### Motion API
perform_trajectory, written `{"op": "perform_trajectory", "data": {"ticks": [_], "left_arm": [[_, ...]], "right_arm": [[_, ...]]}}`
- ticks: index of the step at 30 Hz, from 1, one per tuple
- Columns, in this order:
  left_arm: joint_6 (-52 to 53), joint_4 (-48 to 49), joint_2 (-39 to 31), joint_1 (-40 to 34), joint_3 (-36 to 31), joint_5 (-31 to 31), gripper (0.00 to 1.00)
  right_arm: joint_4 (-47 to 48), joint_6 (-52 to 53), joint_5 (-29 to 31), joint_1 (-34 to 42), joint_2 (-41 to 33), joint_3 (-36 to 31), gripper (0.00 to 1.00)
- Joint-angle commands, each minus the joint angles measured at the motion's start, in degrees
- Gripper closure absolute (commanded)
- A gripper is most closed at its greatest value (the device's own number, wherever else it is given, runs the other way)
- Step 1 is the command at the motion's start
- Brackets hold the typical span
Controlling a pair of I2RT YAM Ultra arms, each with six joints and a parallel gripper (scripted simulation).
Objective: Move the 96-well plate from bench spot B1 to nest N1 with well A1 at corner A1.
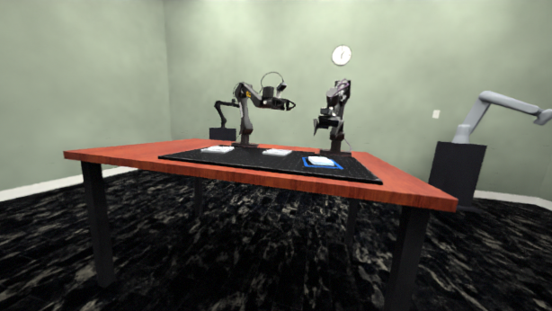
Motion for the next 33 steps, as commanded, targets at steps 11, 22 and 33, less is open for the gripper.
{"op": "perform_trajectory", "data": {"ticks": [11,22,33], "left_arm": [[-1.81,-4.20,0.83,0.11,1.78,-1.02,0.00],[-17.43,-28.93,18.06,-2.41,21.81,-4.36,0.00],[-24.43,-44.37,33.97,-1.27,40.88,-2.22,0.00]], "right_arm": [[1.31,-0.29,0.76,0.11,-1.00,0.47,0.00],[1.31,-0.29,0.76,0.11,-1.00,0.47,0.00],[1.31,-0.29,0.76,0.11,-1.00,0.47,0.00]]}}
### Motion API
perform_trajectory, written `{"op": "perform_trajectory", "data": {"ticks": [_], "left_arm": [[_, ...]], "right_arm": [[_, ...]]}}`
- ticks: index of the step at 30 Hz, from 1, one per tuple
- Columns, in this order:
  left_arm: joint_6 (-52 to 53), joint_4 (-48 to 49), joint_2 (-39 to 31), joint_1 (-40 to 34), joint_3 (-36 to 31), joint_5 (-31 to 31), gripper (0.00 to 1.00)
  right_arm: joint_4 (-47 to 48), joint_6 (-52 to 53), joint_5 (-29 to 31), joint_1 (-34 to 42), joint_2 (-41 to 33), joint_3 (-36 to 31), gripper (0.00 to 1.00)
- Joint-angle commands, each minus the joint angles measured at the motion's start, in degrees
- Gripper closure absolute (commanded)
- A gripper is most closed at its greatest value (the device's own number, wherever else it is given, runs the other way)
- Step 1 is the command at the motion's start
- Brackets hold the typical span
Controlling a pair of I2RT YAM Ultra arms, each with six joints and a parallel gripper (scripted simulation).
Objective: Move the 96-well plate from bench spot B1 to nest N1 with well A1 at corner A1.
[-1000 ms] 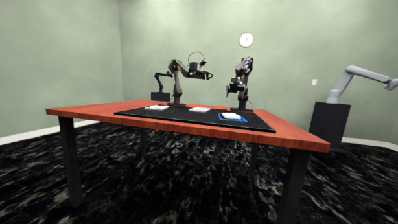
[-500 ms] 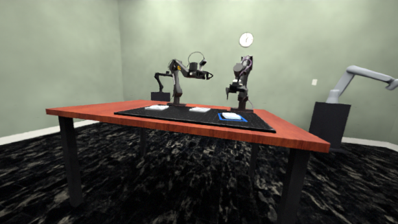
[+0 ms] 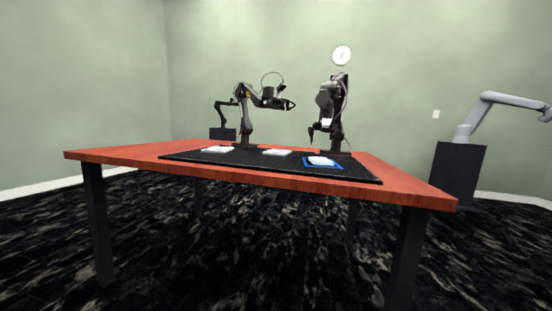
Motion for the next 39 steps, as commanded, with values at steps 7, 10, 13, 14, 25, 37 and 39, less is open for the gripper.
{"op": "perform_trajectory", "data": {"ticks": [7,10,13,14,25,37,39], "left_arm": [[-5.03,-12.83,9.99,0.95,13.01,1.59,0.00],[-5.06,-13.38,10.72,0.99,13.97,1.23,0.00],[-4.51,-12.54,11.44,1.05,14.86,1.14,0.00],[-4.51,-12.58,11.47,1.05,14.90,1.14,0.00],[-4.43,-11.48,10.81,1.14,12.31,1.15,0.00],[-4.27,-6.89,11.49,1.30,8.56,1.14,0.00],[-4.27,-6.27,11.63,1.30,8.07,1.14,0.00]], "right_arm": [[1.31,-0.29,0.76,0.11,-1.00,0.47,0.00],[1.31,-0.29,0.76,0.11,-1.00,0.47,0.00],[1.31,-0.29,0.76,0.11,-1.00,0.47,0.00],[1.31,-0.29,0.76,0.11,-1.00,0.47,0.00],[1.31,-0.29,0.76,0.11,-1.00,0.47,0.00],[1.31,-0.29,0.76,0.11,-1.00,0.47,0.00],[1.31,-0.29,0.76,0.11,-1.00,0.47,0.00]]}}
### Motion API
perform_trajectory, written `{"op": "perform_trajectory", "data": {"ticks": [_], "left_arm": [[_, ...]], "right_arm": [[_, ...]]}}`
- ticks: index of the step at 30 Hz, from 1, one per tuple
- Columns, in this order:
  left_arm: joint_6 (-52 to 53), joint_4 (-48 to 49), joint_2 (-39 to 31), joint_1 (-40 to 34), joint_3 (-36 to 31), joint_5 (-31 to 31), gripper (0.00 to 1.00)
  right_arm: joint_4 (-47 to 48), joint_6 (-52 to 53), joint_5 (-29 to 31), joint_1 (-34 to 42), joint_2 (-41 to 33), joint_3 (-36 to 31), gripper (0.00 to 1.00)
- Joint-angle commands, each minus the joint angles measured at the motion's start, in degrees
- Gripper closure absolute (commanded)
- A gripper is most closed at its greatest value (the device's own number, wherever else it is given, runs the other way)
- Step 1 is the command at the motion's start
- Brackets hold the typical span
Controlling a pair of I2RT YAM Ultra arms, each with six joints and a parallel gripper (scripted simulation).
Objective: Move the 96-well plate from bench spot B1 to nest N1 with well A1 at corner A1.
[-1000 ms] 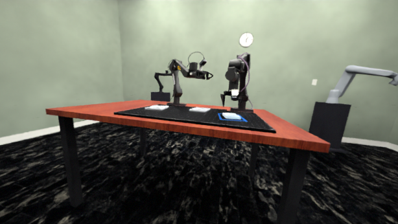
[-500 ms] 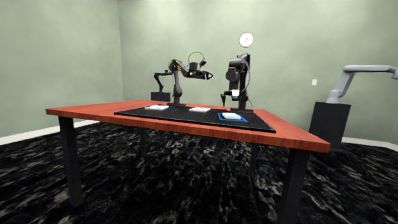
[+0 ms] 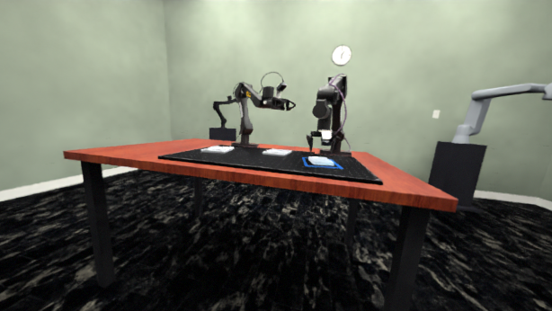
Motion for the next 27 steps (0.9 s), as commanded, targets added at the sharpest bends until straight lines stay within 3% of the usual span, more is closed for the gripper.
{"op": "perform_trajectory", "data": {"ticks": [1,27], "left_arm": [[-0.14,2.74,0.70,0.84,-1.08,-0.04,0.00],[-0.14,7.92,2.31,0.84,-4.34,-0.04,0.00]], "right_arm": [[1.31,-0.29,0.76,0.11,-1.00,0.47,0.00],[1.31,-0.29,0.76,0.11,-1.00,0.47,0.00]]}}
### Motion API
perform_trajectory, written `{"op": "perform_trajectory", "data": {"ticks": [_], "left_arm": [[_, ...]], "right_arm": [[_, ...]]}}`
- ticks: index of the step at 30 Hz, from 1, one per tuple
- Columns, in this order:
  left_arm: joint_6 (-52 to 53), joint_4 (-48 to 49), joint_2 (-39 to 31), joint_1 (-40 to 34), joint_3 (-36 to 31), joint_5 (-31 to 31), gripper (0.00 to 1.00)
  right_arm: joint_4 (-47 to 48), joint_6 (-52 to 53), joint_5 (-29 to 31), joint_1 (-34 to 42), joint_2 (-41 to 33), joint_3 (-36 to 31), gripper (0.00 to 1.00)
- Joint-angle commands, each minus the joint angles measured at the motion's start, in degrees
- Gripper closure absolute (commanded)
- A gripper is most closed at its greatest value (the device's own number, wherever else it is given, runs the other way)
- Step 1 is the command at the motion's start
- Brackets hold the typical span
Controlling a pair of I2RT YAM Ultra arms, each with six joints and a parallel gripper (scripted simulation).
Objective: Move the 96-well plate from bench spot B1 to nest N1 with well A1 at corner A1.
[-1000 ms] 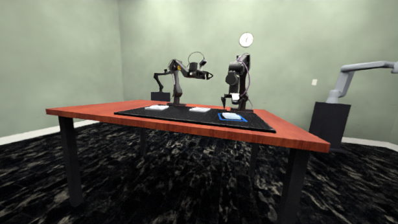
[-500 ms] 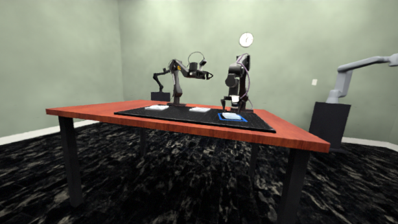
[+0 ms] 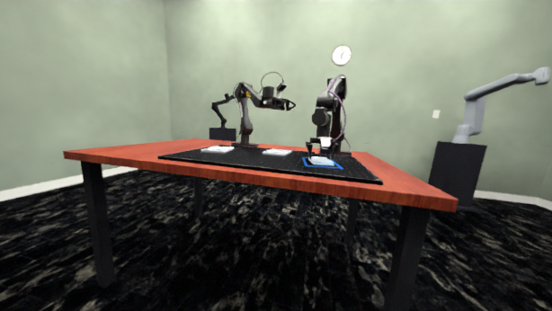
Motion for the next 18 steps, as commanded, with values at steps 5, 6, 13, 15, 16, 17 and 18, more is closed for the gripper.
{"op": "perform_trajectory", "data": {"ticks": [5,6,13,15,16,17,18], "left_arm": [[-0.14,1.41,0.43,0.84,-0.20,-0.04,0.04],[-0.14,1.41,0.43,0.84,-0.20,-0.04,0.04],[-0.13,0.68,-0.06,0.49,0.19,-0.04,0.13],[-0.70,1.41,0.43,0.34,-0.33,-0.04,0.13],[-0.70,1.41,0.43,0.34,-0.33,-0.04,0.14],[-0.70,1.41,0.43,0.34,-0.33,-0.04,0.16],[-0.64,1.42,0.43,0.34,-0.33,-0.04,0.17]], "right_arm": [[1.31,-0.29,0.76,0.11,-1.00,0.47,0.00],[1.31,-0.29,0.76,0.11,-1.00,0.47,0.00],[1.31,-0.29,0.76,0.11,-1.00,0.47,0.00],[1.31,-0.29,0.76,0.11,-1.00,0.47,0.00],[1.31,-0.29,0.76,0.11,-1.00,0.47,0.00],[1.31,-0.29,0.76,0.11,-1.00,0.47,0.00],[1.31,-0.29,0.76,0.11,-1.00,0.47,0.00]]}}
